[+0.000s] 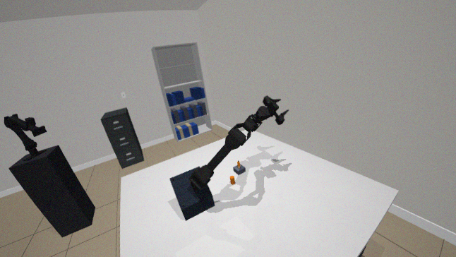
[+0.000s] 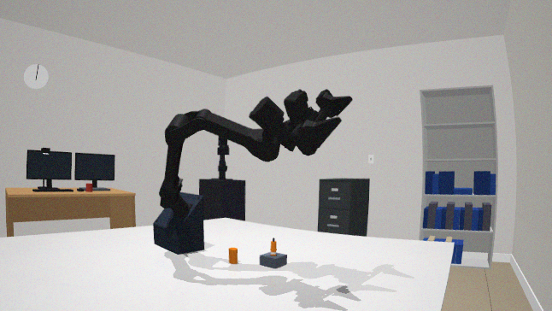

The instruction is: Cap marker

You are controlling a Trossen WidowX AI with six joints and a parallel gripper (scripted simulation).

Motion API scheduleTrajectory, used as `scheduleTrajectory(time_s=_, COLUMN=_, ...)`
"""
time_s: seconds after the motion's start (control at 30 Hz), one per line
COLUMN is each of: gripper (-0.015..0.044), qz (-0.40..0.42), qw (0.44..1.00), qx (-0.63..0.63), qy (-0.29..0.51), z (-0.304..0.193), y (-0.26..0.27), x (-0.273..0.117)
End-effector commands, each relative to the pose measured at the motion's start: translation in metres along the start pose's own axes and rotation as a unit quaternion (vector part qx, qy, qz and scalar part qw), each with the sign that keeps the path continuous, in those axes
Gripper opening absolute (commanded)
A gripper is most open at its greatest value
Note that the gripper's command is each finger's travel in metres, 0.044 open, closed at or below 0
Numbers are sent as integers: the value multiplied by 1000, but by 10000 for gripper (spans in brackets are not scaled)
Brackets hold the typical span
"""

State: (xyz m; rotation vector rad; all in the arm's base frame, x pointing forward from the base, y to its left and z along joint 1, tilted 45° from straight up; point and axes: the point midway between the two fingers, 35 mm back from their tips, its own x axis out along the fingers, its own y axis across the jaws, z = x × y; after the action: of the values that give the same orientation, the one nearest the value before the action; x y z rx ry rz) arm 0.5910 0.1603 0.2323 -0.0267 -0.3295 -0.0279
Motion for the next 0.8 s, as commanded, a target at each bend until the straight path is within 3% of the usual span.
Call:
scheduleTrajectory(time_s=0.0, gripper=374, qz=0, qw=1000, qx=0, qy=6, z=-2, y=0, x=-1)
scheduleTrajectory(time_s=0.17, gripper=242, qz=5, qw=988, qx=-11, qy=154, z=-63, y=7, x=-27)
scheduleTrajectory(time_s=0.5, gripper=241, qz=-28, qw=883, qx=-78, qy=462, z=-168, y=-13, x=-152)
scheduleTrajectory(time_s=0.77, gripper=241, qz=-75, qw=763, qx=-160, qy=622, z=-186, y=-55, x=-265)
